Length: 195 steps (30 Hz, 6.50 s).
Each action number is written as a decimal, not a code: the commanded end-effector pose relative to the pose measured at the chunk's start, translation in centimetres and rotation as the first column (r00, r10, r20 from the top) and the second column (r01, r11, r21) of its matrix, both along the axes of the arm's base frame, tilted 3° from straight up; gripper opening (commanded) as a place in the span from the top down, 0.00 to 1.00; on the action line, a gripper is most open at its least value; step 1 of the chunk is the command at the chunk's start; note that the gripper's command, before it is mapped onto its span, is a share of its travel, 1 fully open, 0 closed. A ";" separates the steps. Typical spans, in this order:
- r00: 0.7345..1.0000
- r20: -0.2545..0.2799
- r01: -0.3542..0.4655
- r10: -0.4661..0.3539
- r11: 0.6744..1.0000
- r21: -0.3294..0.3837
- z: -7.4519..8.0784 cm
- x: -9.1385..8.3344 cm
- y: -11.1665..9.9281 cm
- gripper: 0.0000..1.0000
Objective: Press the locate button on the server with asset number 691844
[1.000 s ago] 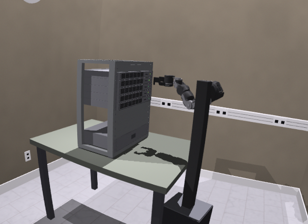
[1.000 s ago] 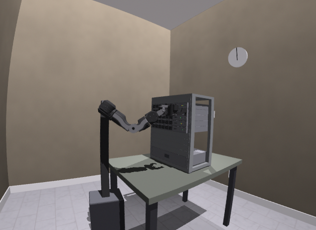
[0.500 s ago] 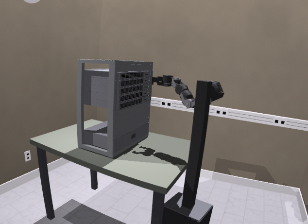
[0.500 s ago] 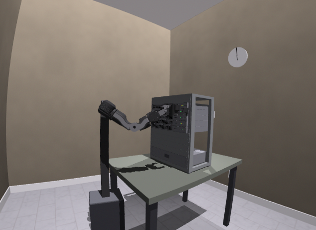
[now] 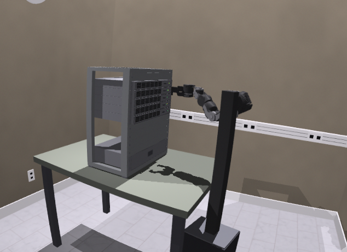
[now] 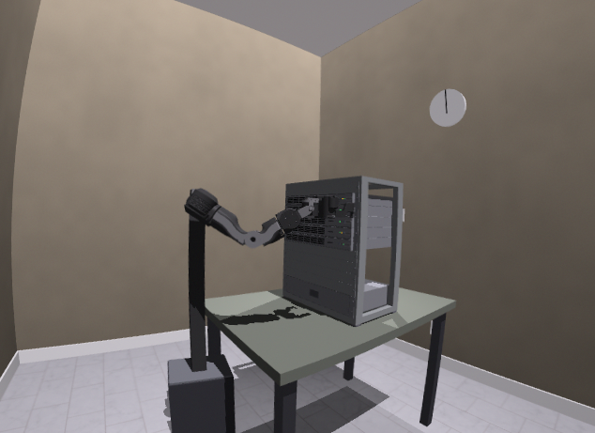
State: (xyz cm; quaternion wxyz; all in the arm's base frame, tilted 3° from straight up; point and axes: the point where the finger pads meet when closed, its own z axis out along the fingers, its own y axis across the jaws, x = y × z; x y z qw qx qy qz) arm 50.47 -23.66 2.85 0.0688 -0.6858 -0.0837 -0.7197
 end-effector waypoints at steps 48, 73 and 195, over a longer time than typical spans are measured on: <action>1.000 0.005 0.005 -0.005 1.000 -0.001 0.0 -2.4 -0.6 0.40; 1.000 0.005 0.005 -0.005 1.000 -0.001 -0.1 -5.4 -1.2 0.40; 0.951 0.263 0.259 0.160 0.043 -0.965 3.9 -12.0 2.0 0.40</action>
